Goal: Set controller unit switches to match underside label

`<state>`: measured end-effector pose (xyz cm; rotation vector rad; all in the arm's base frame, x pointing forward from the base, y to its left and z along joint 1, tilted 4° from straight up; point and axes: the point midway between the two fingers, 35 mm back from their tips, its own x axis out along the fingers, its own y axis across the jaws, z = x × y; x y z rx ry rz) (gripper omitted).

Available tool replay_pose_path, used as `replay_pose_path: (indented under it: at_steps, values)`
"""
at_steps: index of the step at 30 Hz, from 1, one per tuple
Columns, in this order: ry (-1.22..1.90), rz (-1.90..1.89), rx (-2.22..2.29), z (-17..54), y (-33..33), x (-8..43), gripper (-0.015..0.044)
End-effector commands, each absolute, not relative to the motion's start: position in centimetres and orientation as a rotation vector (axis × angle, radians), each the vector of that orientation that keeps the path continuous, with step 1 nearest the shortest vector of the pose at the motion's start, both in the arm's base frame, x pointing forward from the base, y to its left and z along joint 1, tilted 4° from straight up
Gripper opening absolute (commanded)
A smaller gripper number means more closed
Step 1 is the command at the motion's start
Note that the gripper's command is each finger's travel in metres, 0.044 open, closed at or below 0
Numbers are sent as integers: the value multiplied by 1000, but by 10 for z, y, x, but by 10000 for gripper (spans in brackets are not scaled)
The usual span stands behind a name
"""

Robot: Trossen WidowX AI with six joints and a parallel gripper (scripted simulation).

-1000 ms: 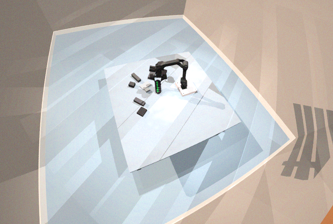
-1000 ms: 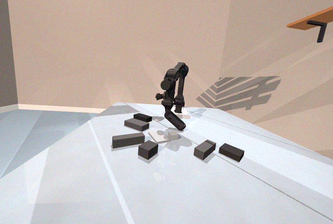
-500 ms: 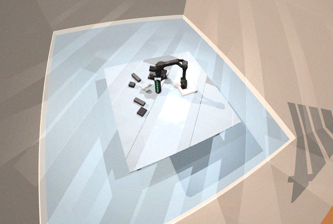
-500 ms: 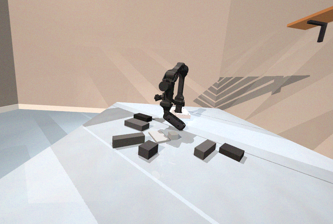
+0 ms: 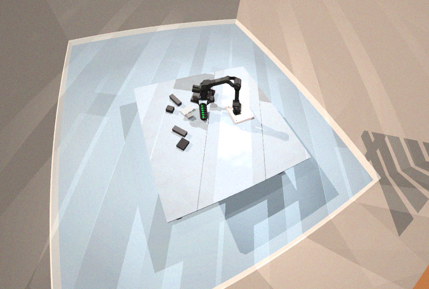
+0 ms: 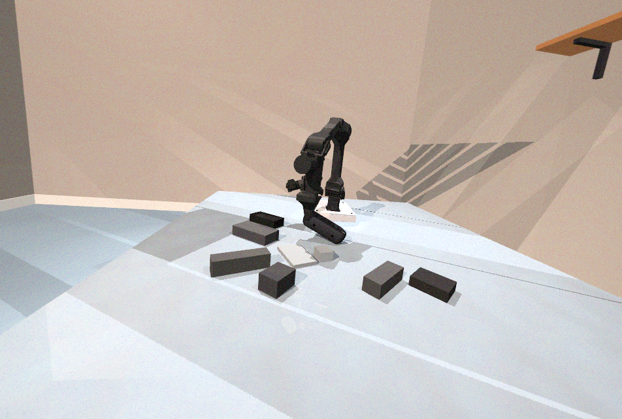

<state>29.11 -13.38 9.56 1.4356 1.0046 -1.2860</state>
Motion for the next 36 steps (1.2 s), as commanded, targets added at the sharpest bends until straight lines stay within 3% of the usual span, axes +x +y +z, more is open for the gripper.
replay_pose_path:
  at_steps: [1, 36]
  values:
    - [1048, -1283, 1434, 85, -128, 288, 338]
    - [1047, -1284, 1433, 61, -140, 288, 338]
